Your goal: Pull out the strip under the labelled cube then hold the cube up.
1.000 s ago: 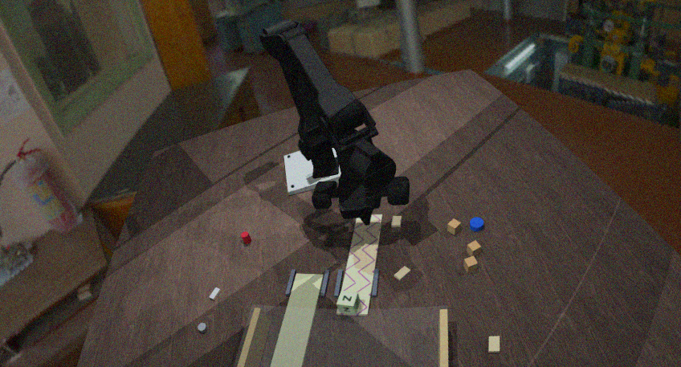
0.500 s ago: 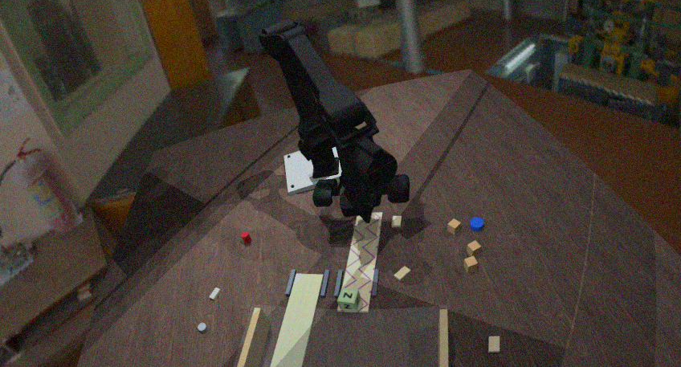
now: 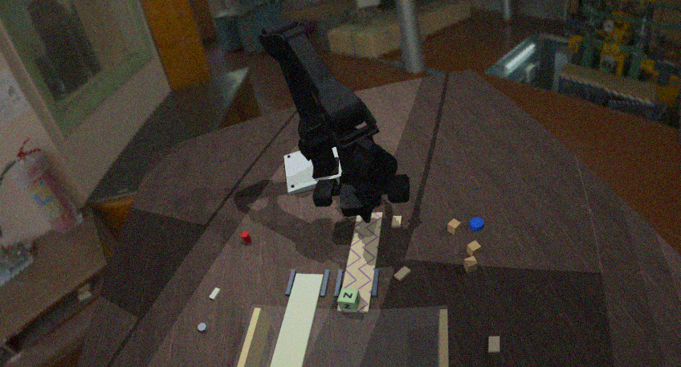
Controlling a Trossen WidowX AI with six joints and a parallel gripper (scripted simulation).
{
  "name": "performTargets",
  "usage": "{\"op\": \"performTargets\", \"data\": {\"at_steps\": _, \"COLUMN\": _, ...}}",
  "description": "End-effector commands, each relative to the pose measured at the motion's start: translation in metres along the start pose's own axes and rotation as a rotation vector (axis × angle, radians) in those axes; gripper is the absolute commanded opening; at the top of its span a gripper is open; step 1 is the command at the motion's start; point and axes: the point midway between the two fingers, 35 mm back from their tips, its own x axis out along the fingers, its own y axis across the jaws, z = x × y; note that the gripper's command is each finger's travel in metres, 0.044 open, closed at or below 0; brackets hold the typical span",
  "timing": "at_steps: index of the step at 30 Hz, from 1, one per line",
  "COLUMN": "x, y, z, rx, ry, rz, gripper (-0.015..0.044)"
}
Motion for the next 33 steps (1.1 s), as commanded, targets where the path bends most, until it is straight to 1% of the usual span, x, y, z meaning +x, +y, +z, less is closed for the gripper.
{"op": "performTargets", "data": {"at_steps": 1, "x": 0.005, "y": -0.005, "z": -0.008, "rx": 0.002, "ry": 0.028, "rz": -0.015, "gripper": 0.0}}
{"op": "performTargets", "data": {"at_steps": 2, "x": -0.002, "y": 0.0, "z": 0.0, "rx": 0.0, "ry": 0.001, "rz": -0.001, "gripper": 0.0}}
{"op": "performTargets", "data": {"at_steps": 6, "x": -0.04, "y": 0.001, "z": 0.002, "rx": 0.002, "ry": 0.025, "rz": -0.014, "gripper": 0.0}}
{"op": "performTargets", "data": {"at_steps": 11, "x": -0.042, "y": 0.001, "z": 0.002, "rx": 0.002, "ry": 0.027, "rz": -0.014, "gripper": 0.0}}
{"op": "performTargets", "data": {"at_steps": 16, "x": -0.042, "y": 0.0, "z": 0.026, "rx": 0.106, "ry": 0.024, "rz": -0.016, "gripper": 0.0131}}
{"op": "performTargets", "data": {"at_steps": 27, "x": -0.046, "y": -0.001, "z": 0.064, "rx": 0.108, "ry": 0.02, "rz": -0.016, "gripper": 0.042}}
{"op": "performTargets", "data": {"at_steps": 28, "x": -0.047, "y": -0.001, "z": 0.067, "rx": 0.108, "ry": 0.02, "rz": -0.016, "gripper": 0.044}}
{"op": "performTargets", "data": {"at_steps": 33, "x": -0.049, "y": -0.002, "z": 0.086, "rx": 0.108, "ry": 0.018, "rz": -0.016, "gripper": 0.044}}
